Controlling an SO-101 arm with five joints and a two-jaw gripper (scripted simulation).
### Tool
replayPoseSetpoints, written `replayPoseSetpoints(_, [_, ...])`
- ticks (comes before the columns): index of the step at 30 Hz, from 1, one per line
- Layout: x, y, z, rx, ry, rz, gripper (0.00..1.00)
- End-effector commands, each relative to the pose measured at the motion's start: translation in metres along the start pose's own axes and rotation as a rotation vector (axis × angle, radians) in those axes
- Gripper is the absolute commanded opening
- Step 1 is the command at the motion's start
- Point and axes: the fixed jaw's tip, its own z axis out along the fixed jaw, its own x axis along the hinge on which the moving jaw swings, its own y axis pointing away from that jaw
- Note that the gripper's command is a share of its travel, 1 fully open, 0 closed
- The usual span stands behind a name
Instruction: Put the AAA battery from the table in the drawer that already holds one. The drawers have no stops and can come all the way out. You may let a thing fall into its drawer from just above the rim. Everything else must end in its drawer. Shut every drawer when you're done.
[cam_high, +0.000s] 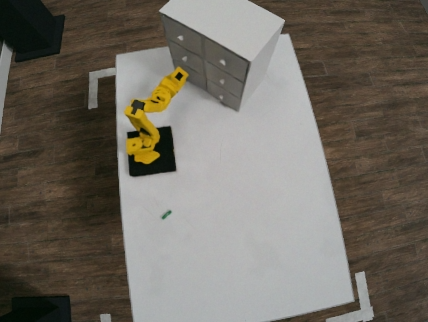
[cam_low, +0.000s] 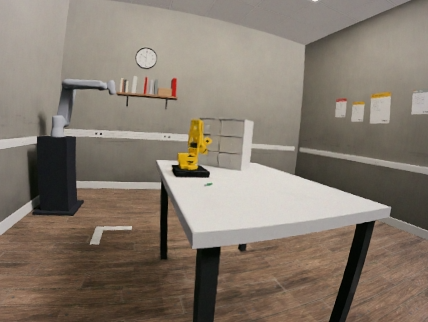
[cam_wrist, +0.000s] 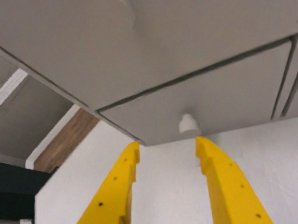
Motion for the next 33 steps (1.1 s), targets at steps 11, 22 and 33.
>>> replayPoseSetpoints(11, [0.0174, -0.0139, 0.0029, 0.042, 0.05, 0.012, 0.21])
replayPoseSetpoints(22, [0.0177, -0.0154, 0.0034, 0.045, 0.048, 0.014, 0.21])
replayPoseSetpoints(33, [0.0181, -0.0171, 0.004, 0.049, 0.046, 0.015, 0.21])
